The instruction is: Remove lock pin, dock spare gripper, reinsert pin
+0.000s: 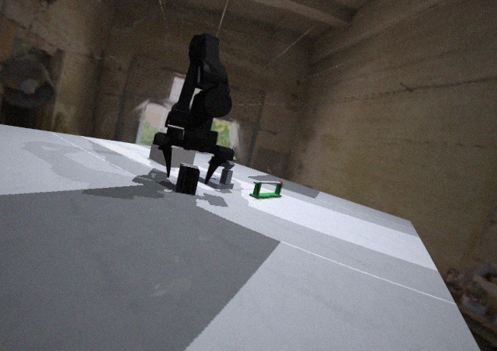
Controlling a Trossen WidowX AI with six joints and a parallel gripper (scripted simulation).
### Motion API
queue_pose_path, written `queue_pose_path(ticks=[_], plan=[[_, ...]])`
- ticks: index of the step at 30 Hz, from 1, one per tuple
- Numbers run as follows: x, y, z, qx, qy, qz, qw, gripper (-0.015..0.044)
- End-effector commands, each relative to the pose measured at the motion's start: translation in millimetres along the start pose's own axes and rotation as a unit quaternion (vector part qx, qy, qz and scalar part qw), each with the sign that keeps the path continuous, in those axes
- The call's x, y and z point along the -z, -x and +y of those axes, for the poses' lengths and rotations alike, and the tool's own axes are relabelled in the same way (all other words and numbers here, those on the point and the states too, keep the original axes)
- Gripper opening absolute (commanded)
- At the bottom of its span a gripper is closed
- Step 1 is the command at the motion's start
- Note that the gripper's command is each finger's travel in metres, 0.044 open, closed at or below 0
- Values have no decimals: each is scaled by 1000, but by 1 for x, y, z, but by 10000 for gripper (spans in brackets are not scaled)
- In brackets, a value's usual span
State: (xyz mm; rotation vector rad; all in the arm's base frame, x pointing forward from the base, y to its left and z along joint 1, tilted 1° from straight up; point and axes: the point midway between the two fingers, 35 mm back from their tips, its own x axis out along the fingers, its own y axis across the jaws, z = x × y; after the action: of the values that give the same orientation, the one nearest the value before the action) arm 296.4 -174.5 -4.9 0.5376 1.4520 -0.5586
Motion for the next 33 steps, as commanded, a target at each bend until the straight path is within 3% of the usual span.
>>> queue_pose_path(ticks=[1,7,16,23,29,33], plan=[[2,-8,-1,3,-2,2,1000,440],[2,-12,-1,3,-2,2,1000,440],[2,-12,-1,3,-2,2,1000,204],[2,-12,-1,3,-2,2,1000,157],[1,1,0,3,-2,2,1000,0],[1,24,0,3,-2,2,1000,0]])
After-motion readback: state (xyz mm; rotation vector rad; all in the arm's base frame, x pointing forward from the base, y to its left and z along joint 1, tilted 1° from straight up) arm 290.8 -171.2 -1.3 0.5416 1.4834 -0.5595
